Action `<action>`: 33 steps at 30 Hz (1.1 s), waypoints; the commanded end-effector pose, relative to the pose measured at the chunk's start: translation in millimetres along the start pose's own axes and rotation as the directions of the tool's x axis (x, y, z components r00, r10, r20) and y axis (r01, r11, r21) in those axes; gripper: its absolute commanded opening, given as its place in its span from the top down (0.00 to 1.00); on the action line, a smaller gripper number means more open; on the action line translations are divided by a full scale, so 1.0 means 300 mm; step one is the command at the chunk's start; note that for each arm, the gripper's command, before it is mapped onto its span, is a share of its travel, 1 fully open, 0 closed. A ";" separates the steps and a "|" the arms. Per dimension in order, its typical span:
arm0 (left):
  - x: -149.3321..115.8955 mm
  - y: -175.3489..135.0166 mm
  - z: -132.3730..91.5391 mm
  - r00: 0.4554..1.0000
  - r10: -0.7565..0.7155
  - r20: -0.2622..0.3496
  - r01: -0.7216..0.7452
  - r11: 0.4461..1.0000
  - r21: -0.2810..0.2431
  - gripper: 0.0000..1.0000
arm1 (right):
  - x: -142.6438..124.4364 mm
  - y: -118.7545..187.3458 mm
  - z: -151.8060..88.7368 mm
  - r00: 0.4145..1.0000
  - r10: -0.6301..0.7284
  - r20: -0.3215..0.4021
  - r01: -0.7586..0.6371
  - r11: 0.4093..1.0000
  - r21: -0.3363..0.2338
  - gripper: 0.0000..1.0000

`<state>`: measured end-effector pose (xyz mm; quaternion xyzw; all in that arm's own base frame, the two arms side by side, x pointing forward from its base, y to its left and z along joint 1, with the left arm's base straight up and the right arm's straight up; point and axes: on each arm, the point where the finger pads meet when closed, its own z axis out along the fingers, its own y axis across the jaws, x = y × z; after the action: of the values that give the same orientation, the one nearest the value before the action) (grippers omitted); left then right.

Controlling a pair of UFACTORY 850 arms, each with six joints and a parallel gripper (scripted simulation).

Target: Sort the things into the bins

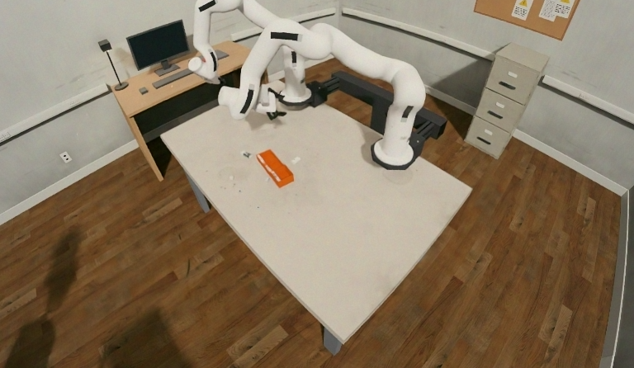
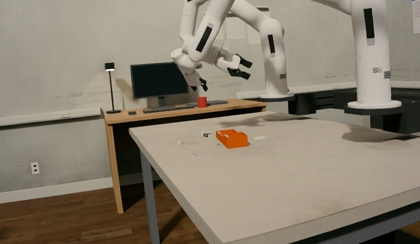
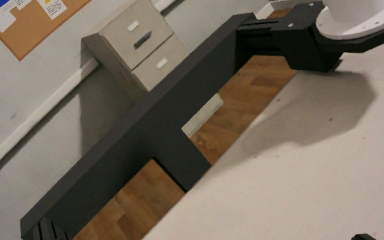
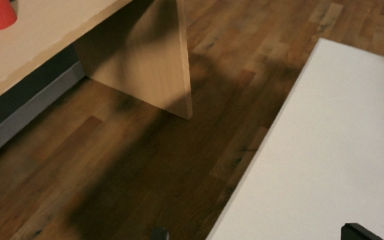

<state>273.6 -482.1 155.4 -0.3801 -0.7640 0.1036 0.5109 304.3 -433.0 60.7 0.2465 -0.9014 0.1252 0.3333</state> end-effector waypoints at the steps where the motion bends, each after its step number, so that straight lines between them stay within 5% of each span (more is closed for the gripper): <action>1: 0.010 -0.002 -0.004 1.000 -0.003 0.009 0.003 1.000 -0.008 0.00 | 0.001 -0.003 -0.002 1.000 0.001 0.000 -0.001 1.000 0.001 0.00; 33: 0.203 0.020 0.006 0.984 -0.057 0.171 0.084 0.985 -0.153 0.00 | 0.001 -0.003 -0.002 1.000 0.001 0.000 -0.001 1.000 0.001 0.00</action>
<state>265.2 -443.5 187.5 -0.3819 -0.8137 0.0617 0.4339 304.3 -433.0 60.7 0.2465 -0.9014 0.1252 0.3333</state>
